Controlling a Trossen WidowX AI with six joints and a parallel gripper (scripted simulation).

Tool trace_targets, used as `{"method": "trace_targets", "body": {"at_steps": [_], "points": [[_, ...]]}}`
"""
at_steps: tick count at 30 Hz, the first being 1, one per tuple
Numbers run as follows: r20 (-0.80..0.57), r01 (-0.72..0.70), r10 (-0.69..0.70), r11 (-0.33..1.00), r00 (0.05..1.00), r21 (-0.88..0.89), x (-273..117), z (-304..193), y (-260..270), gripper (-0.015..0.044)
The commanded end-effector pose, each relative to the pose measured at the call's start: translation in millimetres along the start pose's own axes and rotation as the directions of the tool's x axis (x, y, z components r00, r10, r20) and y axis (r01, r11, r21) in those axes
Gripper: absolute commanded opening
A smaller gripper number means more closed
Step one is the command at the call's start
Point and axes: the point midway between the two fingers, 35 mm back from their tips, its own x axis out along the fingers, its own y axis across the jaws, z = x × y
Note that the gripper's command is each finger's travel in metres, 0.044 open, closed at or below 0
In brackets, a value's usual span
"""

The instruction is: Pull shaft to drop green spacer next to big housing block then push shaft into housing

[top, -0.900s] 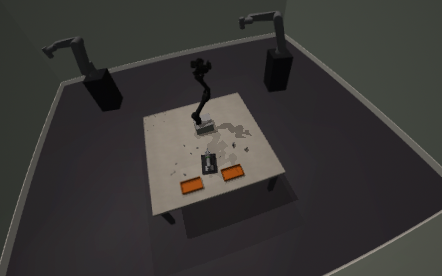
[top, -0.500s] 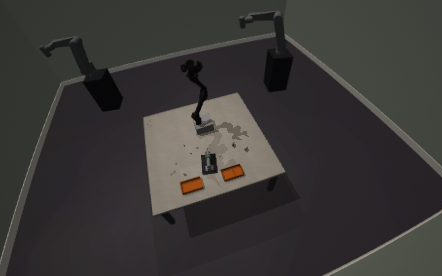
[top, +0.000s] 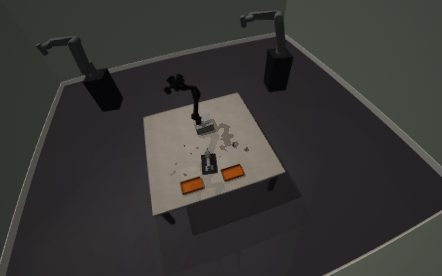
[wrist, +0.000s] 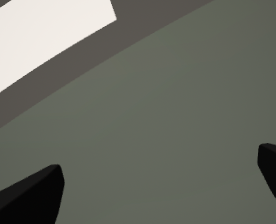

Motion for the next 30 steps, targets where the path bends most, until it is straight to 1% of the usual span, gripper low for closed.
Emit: {"method": "trace_targets", "body": {"at_steps": [1, 7, 12, 14, 20, 25, 30], "points": [[-0.087, 0.093, -0.088, 0.994, 0.992, 0.059, 17.3, -37.0, -42.3, 0.0440], [-0.250, 0.222, -0.188, 0.968, 0.950, 0.115, 35.7, -109.5, -91.6, 0.0440], [-0.331, 0.279, -0.227, 0.953, 0.916, 0.117, 39.9, -145.9, -109.8, 0.0440], [-0.382, 0.309, -0.244, 0.944, 0.891, 0.118, 40.9, -167.8, -118.3, 0.0440], [-0.575, 0.394, -0.266, 0.913, 0.774, 0.108, 36.1, -253.3, -132.5, 0.0440], [-0.665, 0.440, -0.285, 0.895, 0.691, 0.073, 27.0, -300.5, -140.7, 0.0440], [-0.779, 0.488, -0.322, 0.872, 0.538, -0.024, 3.7, -367.7, -154.0, 0.0440]]}}
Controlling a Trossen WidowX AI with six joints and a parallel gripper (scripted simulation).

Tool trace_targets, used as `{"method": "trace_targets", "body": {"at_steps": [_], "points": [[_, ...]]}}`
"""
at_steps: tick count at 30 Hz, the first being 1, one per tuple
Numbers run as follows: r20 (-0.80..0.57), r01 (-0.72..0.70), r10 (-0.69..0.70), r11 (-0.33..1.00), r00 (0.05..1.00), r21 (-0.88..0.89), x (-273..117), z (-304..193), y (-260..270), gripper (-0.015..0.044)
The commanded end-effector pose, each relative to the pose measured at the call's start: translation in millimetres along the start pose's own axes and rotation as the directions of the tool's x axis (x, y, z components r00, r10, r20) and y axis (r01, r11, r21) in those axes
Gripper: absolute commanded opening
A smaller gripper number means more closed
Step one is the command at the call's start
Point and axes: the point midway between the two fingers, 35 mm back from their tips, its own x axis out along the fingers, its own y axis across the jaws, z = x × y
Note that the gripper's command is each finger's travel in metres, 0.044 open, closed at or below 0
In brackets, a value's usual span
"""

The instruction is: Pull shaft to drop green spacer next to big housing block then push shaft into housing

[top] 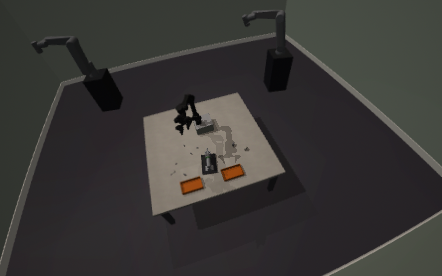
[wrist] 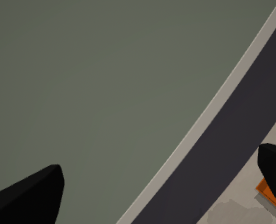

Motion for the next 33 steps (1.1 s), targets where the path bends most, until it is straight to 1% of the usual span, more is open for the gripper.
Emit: {"method": "trace_targets", "body": {"at_steps": [1, 4, 6, 9, 12, 15, 18, 23, 26, 33], "points": [[-0.113, 0.074, -0.077, 0.997, 0.991, -0.030, 24.4, -40.7, -17.5, 0.0440], [-0.216, 0.136, -0.149, 0.988, 0.965, -0.077, 41.4, -78.5, -34.0, 0.0440], [-0.298, 0.180, -0.211, 0.975, 0.931, -0.128, 51.7, -109.6, -48.7, 0.0440], [-0.413, 0.228, -0.302, 0.949, 0.859, -0.218, 61.1, -156.5, -70.1, 0.0440], [-0.513, 0.251, -0.390, 0.914, 0.764, -0.319, 63.6, -202.7, -90.8, 0.0440], [-0.598, 0.247, -0.479, 0.868, 0.643, -0.431, 59.1, -249.3, -112.0, 0.0440], [-0.657, 0.209, -0.567, 0.813, 0.497, -0.543, 47.4, -294.0, -132.9, 0.0440], [-0.682, 0.083, -0.691, 0.715, 0.241, -0.695, 16.6, -354.5, -163.9, 0.0440], [-0.678, 0.061, -0.705, 0.701, 0.205, -0.711, 15.1, -363.0, -165.2, 0.0440], [-0.678, 0.061, -0.705, 0.701, 0.205, -0.711, 15.1, -363.0, -165.2, 0.0440]]}}
